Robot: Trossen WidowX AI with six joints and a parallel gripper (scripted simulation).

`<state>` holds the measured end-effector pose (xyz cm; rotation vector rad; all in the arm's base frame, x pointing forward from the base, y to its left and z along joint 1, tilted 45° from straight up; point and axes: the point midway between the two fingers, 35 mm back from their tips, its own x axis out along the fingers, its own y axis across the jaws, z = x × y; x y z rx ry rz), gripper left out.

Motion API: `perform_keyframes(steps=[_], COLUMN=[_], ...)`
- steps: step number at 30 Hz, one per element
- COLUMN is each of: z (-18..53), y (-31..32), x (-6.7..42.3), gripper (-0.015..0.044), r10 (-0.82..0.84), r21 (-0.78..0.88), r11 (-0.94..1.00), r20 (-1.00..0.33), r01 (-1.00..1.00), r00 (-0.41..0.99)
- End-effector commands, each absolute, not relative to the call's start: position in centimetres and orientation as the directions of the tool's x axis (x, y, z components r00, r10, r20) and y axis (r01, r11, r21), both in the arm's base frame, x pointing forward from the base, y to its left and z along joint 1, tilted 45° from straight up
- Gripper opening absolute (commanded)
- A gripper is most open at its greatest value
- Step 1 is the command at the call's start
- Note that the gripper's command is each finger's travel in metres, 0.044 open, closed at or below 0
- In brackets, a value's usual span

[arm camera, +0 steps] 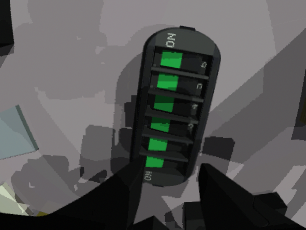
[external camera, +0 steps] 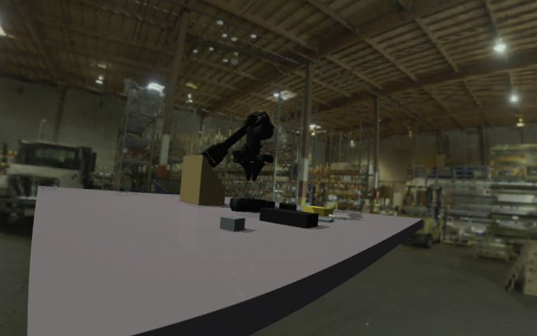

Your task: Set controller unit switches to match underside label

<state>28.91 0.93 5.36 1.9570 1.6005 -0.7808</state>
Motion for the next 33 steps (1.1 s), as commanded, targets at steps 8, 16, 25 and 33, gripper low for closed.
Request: perform_keyframes(steps=[8,16,25,33], z=[5.35,5.35,5.37,5.37], y=[0.87,0.87,0.92,0.92], x=[28.89,28.89,28.92,28.92], gripper=[0.0000,0.0000,0.0236,0.0440], r10=[0.697,0.697,0.701,0.701], r21=[0.017,0.017,0.017,0.017], r11=[-0.189,-0.189,-0.192,-0.192], r20=[-0.702,-0.702,-0.698,-0.698], r01=[0.982,0.982,0.981,0.981], r00=[0.146,0.146,0.149,0.149])
